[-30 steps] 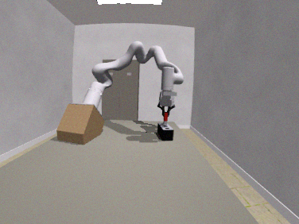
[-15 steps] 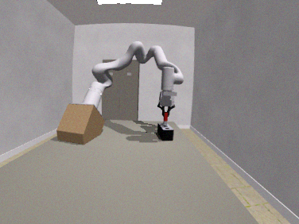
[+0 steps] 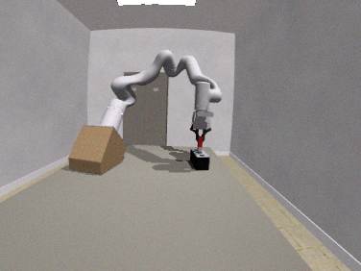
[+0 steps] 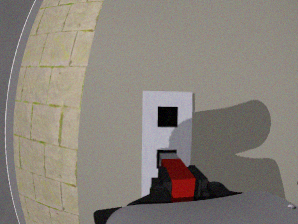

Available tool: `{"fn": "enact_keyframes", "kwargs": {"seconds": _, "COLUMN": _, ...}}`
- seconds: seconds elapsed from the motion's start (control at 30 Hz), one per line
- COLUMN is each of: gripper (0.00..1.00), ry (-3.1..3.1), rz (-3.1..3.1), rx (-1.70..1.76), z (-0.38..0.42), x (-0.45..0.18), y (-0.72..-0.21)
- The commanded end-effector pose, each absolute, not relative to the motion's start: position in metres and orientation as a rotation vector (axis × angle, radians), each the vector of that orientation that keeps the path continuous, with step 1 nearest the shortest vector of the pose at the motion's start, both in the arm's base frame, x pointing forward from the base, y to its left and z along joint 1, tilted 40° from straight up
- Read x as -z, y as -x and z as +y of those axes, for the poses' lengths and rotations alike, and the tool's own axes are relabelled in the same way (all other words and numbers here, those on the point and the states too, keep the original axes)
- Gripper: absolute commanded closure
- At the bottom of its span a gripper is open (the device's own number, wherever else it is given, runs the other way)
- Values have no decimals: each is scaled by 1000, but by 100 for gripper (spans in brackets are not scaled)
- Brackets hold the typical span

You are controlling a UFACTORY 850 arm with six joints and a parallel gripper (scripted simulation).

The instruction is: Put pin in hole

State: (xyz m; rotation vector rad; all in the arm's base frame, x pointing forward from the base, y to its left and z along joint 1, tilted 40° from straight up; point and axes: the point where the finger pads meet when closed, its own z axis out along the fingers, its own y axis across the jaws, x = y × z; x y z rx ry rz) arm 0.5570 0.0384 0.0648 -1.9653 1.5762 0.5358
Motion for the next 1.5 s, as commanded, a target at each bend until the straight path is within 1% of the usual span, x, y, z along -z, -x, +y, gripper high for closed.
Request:
{"fn": "enact_keyframes", "kwargs": {"seconds": 0.0, "gripper": 100, "ry": 1965, "rz": 1576, "rx": -533, "z": 38, "x": -65, "y": -558}}
{"fn": "enact_keyframes", "kwargs": {"seconds": 1.47, "gripper": 100, "ry": 1965, "rz": 1575, "rx": -533, "z": 40, "x": -62, "y": -557}}
